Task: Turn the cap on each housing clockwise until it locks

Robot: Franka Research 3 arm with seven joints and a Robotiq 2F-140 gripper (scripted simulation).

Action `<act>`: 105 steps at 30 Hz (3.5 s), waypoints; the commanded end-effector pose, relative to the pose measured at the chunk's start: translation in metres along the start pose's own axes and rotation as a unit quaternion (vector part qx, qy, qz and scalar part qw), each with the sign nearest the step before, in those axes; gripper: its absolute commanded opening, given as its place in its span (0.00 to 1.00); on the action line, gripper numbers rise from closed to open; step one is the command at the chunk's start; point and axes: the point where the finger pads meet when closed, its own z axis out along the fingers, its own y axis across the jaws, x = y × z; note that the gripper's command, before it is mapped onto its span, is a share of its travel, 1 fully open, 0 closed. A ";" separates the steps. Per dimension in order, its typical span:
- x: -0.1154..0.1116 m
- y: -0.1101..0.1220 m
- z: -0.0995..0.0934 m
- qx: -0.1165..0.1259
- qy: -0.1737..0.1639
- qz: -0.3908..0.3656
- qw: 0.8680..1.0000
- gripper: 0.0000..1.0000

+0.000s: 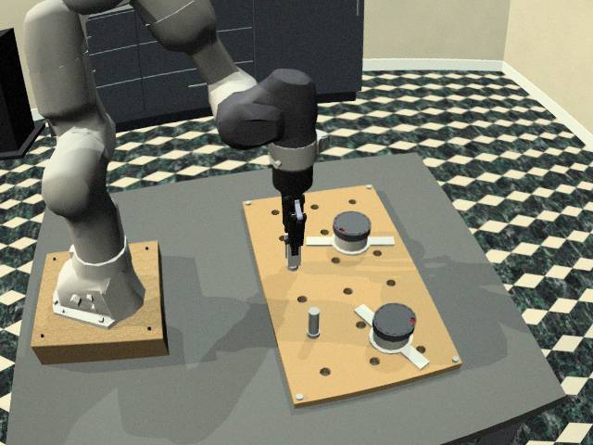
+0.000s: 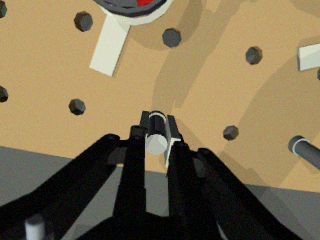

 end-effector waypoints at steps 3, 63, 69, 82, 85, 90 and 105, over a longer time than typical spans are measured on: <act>0.003 0.000 0.001 0.000 0.004 0.001 1.000 0.10; 0.003 0.000 -0.002 0.000 0.004 0.001 1.000 0.36; 0.003 0.000 -0.007 0.000 0.004 0.001 1.000 0.36; 0.003 0.000 -0.023 0.000 0.004 0.001 1.000 0.36; 0.003 0.000 -0.029 0.000 0.004 0.001 1.000 0.36; 0.002 0.000 -0.039 0.000 0.004 0.001 1.000 0.36; 0.002 0.000 -0.067 0.000 0.004 0.001 1.000 0.36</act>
